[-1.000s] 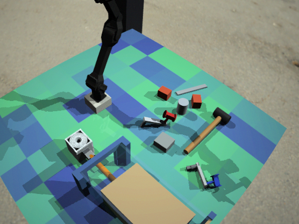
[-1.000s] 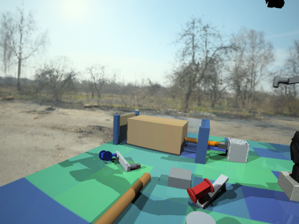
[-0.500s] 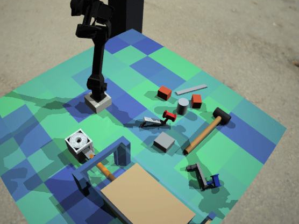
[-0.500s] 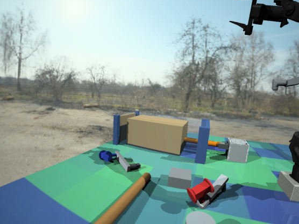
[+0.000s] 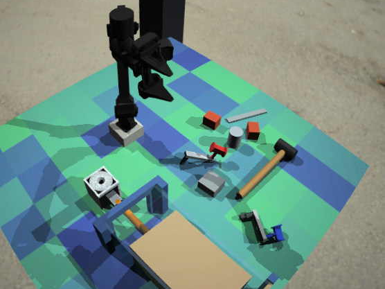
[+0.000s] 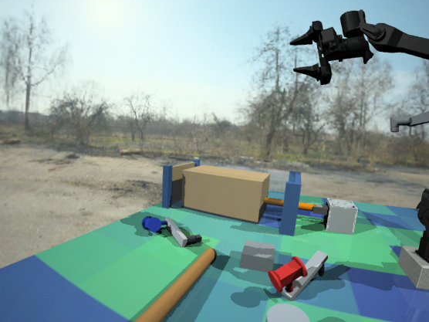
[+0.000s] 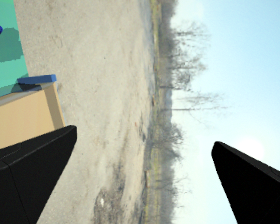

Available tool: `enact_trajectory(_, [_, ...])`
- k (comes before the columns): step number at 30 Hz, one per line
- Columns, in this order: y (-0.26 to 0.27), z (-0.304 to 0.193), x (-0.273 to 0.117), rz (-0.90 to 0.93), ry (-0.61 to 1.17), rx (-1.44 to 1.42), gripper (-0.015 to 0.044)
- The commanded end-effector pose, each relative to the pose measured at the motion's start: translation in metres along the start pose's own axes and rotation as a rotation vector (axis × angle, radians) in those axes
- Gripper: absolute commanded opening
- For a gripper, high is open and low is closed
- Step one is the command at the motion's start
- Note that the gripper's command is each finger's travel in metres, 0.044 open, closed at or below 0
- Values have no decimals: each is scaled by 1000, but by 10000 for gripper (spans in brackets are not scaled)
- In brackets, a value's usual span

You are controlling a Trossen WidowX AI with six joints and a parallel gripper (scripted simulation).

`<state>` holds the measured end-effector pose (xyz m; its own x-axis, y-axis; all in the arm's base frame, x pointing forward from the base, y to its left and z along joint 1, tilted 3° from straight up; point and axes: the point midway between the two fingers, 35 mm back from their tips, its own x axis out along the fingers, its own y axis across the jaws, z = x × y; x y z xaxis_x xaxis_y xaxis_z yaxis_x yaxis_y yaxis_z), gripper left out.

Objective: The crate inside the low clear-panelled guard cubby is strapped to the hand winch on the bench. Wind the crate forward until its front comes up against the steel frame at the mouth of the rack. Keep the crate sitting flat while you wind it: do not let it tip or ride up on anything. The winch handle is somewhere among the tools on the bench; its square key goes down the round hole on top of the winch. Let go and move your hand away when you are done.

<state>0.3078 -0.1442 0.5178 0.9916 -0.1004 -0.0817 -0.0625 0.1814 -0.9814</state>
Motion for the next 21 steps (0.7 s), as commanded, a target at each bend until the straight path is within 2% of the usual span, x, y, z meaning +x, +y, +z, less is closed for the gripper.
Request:
enact_trajectory(1, [46,9,34,143,-15,142,440])
enact_trajectory(5, [82,21,53,262,-16,246,440])
enact_trajectory(12, [181,66,84,597,37,450,440])
enact_trajectory(17, [254,102,84,842,129,518,440])
enact_trajectory(21, [312,131,69,1036,243,515,440])
